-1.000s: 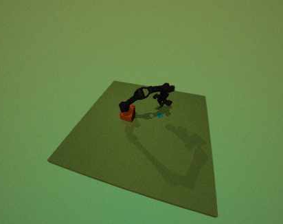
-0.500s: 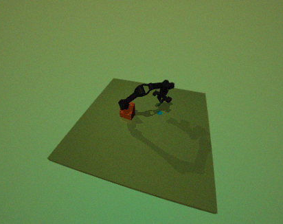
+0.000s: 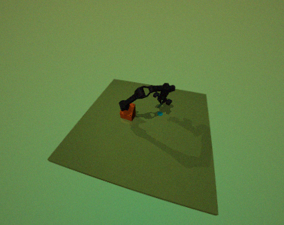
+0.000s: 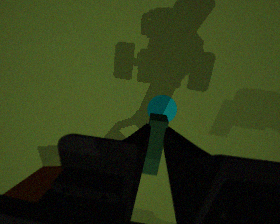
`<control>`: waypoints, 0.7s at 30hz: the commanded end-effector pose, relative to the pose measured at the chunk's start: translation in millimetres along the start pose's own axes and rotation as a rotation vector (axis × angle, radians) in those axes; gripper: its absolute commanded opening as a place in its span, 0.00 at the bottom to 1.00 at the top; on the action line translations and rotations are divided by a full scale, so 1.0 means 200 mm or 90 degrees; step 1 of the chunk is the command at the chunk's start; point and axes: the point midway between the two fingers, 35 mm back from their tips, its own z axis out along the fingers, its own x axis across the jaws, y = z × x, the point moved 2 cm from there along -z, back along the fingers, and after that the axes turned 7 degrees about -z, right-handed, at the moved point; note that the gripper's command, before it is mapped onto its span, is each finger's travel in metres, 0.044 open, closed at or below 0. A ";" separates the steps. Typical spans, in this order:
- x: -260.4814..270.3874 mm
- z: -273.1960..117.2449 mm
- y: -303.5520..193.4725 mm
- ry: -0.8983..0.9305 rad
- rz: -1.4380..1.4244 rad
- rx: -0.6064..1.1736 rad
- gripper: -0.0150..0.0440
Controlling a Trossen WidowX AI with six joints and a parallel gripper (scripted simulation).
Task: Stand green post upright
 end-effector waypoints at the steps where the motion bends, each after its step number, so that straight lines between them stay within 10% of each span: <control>1: 0.00 0.01 0.00 0.010 -0.002 -0.016 0.29; 21: 0.01 0.06 0.00 0.047 0.005 -0.097 0.29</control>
